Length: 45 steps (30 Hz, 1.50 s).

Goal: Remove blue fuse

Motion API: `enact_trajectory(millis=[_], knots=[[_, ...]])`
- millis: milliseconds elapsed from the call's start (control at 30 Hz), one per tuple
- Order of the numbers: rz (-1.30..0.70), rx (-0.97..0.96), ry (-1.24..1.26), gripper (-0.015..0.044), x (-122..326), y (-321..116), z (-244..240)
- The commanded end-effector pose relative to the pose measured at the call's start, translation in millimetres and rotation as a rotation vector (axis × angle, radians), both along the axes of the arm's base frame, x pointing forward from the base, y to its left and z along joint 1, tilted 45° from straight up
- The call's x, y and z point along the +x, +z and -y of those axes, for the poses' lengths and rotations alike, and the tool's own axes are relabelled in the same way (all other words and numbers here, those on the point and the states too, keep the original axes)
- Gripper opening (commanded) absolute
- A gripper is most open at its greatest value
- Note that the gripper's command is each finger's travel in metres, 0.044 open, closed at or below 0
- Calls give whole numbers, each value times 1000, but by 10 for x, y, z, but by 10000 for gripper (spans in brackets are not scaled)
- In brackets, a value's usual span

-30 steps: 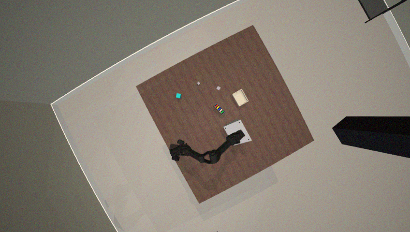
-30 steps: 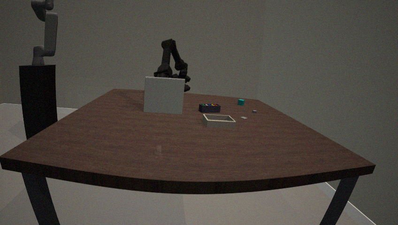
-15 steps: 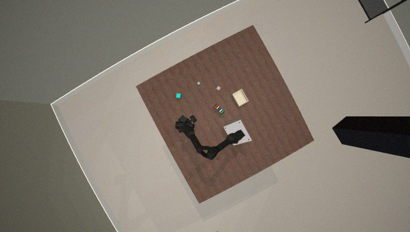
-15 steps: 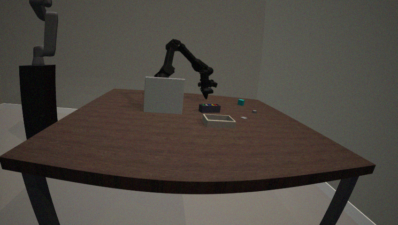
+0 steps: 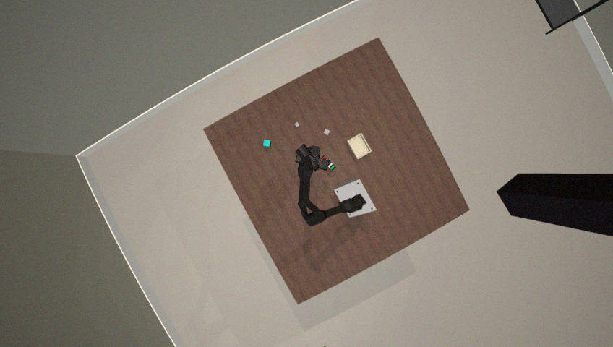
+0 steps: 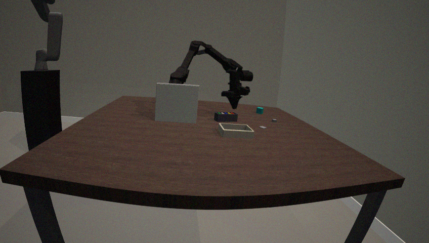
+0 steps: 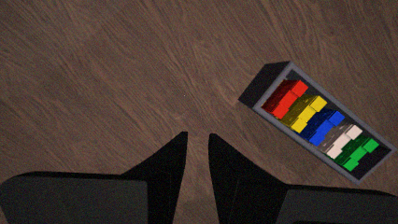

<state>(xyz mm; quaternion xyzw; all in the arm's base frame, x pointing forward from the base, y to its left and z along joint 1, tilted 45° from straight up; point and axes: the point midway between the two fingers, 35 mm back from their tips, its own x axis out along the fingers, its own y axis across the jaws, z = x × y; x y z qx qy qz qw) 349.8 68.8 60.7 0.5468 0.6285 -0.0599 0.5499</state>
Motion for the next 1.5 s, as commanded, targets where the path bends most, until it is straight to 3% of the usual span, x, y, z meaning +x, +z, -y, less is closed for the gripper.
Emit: enact_trajectory(millis=[0,167,1467], knots=[[-215,76,-169,71,-293,-263,396],[-406,170,-325,71,-652,-434,653],[-406,172,-325,71,-640,-650,430]])
